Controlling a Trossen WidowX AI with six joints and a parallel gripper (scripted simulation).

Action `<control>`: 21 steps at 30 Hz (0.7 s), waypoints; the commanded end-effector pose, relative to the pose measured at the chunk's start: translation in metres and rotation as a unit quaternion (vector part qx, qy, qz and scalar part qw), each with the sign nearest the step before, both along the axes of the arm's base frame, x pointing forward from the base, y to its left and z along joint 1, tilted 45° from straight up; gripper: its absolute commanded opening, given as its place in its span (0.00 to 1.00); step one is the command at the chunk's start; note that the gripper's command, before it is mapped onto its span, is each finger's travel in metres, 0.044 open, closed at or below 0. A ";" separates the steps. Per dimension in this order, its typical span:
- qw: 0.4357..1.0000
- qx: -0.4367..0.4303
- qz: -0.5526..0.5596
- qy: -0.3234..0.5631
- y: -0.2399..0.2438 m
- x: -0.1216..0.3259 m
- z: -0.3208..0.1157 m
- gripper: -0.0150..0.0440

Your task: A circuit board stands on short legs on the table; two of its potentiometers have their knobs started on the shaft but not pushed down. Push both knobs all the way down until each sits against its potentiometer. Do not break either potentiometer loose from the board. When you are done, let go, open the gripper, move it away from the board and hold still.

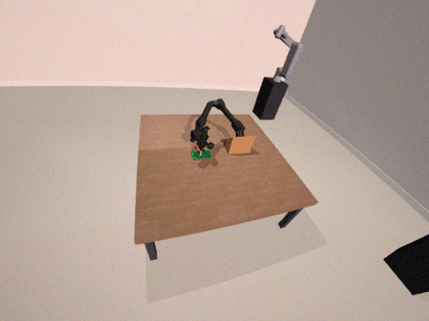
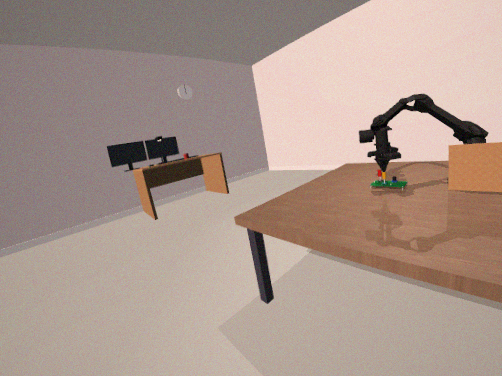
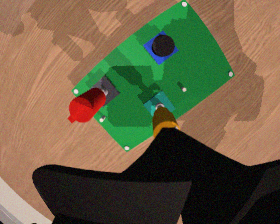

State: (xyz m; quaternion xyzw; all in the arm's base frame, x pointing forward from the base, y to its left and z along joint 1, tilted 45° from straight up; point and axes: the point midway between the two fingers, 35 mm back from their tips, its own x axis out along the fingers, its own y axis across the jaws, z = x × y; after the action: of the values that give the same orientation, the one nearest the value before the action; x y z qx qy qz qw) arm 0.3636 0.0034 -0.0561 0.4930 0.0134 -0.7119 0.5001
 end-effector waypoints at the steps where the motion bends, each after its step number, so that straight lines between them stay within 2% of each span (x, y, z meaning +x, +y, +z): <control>1: 1.000 -0.001 0.002 0.001 0.000 0.000 0.000 0.25; 21: 1.000 -0.002 0.002 0.001 -0.004 0.000 -0.004 0.25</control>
State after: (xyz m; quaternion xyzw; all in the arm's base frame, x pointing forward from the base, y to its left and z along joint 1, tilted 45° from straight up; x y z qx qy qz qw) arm 0.3631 0.0022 -0.0579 0.4924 0.0147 -0.7114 0.5013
